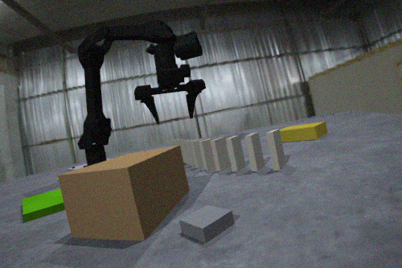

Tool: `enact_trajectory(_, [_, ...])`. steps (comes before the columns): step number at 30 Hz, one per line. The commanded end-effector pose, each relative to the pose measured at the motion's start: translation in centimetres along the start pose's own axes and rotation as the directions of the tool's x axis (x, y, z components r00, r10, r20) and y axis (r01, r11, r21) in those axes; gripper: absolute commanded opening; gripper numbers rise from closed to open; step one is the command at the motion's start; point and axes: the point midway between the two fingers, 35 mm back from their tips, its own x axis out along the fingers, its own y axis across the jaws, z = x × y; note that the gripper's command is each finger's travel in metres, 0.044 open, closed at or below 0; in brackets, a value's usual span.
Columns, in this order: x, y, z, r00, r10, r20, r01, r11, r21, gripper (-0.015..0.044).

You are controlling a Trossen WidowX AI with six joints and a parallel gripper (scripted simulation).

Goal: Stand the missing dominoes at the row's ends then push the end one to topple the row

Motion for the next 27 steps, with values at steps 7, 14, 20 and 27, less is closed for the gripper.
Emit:
enact_trajectory(7, [-5.8, -0.7, -0.5, 1.000, 0.013, 0.009, -0.013, 1.000, -0.013, 0.0414])
enact_trajectory(14, [-3.2, -0.4, -2.0, 1.000, 0.014, 0.007, -0.007, 0.780, -0.626, 0.0230])
enact_trajectory(20, [-0.6, -0.5, -3.6, 1.000, 0.014, 0.005, 0.001, 0.259, -0.966, 0.0072])
enact_trajectory(27, [0.4, -0.6, -4.3, 1.000, 0.015, 0.004, 0.004, 0.003, -1.000, 0.0000])
